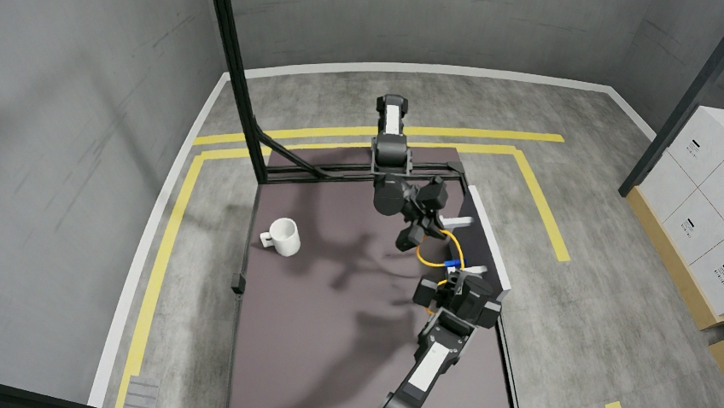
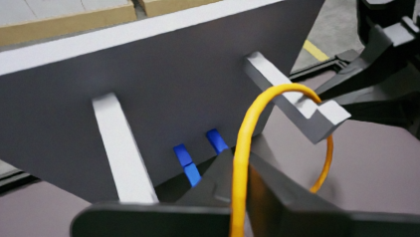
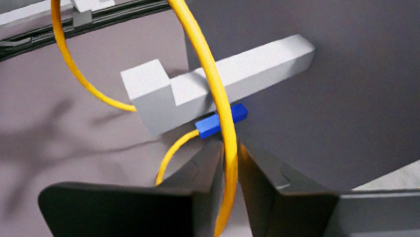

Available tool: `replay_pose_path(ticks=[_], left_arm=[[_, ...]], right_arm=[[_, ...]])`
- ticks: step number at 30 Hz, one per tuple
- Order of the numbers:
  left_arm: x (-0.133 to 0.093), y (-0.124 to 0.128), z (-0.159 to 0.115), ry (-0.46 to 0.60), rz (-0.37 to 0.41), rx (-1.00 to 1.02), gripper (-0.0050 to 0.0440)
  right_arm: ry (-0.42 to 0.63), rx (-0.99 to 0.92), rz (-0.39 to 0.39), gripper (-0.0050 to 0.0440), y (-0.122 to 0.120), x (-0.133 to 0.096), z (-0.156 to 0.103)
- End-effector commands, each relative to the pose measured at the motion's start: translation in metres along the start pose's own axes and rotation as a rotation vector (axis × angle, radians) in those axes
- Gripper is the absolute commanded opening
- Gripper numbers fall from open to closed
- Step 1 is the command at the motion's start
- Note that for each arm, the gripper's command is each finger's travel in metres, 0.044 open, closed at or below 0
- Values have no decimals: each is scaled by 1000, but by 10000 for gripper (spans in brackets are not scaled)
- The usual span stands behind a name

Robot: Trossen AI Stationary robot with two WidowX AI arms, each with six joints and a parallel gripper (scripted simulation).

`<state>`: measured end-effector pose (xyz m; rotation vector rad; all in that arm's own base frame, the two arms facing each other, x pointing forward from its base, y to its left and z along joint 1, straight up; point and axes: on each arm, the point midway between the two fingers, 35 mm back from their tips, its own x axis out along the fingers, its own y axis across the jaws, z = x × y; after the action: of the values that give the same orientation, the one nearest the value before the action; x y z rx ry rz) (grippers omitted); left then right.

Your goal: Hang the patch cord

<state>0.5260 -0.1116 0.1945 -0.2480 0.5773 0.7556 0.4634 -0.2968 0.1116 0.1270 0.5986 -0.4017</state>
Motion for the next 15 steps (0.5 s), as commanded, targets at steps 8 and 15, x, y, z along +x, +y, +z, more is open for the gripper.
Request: replay_pose_path(ticks=[8, 15], left_arm=[[-13, 4, 18, -20, -15, -38, 25], [-14, 5, 18, -19, -11, -36, 25]], right_arm=[[-26, -5, -4, 40, -1, -6, 11], [-26, -5, -4, 40, -1, -6, 11]])
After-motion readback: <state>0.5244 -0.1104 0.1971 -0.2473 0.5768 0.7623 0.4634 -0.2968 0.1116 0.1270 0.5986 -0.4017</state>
